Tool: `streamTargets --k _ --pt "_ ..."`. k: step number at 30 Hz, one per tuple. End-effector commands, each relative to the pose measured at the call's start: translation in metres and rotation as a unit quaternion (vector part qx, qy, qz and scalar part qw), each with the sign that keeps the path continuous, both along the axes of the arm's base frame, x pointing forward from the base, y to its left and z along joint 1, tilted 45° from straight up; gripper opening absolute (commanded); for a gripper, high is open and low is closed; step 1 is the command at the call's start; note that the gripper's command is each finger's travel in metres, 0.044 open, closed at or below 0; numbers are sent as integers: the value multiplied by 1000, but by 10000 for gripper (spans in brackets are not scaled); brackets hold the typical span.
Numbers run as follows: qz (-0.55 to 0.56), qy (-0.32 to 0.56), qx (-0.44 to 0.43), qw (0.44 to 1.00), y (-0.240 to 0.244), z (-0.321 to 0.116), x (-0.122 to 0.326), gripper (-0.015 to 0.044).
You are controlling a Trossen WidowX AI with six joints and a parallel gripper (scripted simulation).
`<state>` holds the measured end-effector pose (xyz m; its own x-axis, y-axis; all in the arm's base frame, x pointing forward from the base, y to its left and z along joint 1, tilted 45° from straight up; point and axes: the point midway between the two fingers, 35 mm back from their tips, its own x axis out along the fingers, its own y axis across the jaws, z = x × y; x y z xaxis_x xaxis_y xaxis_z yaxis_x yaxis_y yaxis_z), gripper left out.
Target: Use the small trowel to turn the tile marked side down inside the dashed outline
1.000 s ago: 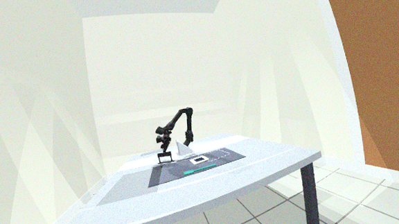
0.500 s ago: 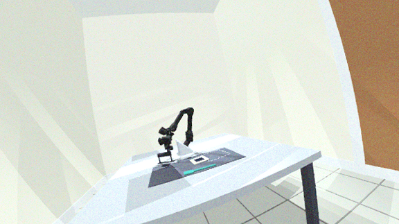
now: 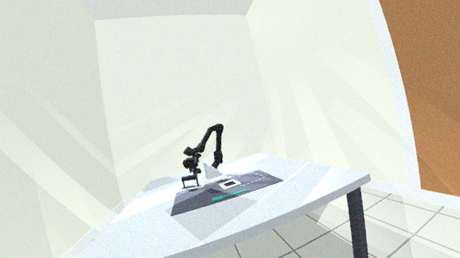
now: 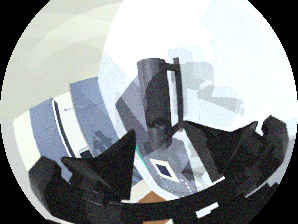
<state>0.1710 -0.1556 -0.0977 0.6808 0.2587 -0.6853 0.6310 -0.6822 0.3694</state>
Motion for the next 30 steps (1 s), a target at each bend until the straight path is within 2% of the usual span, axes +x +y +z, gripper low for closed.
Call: streamTargets --k 1,30 --pt "-1 0 3 1000 2 -5 5 300" --pt "-1 -3 4 1000 15 -35 37 300"
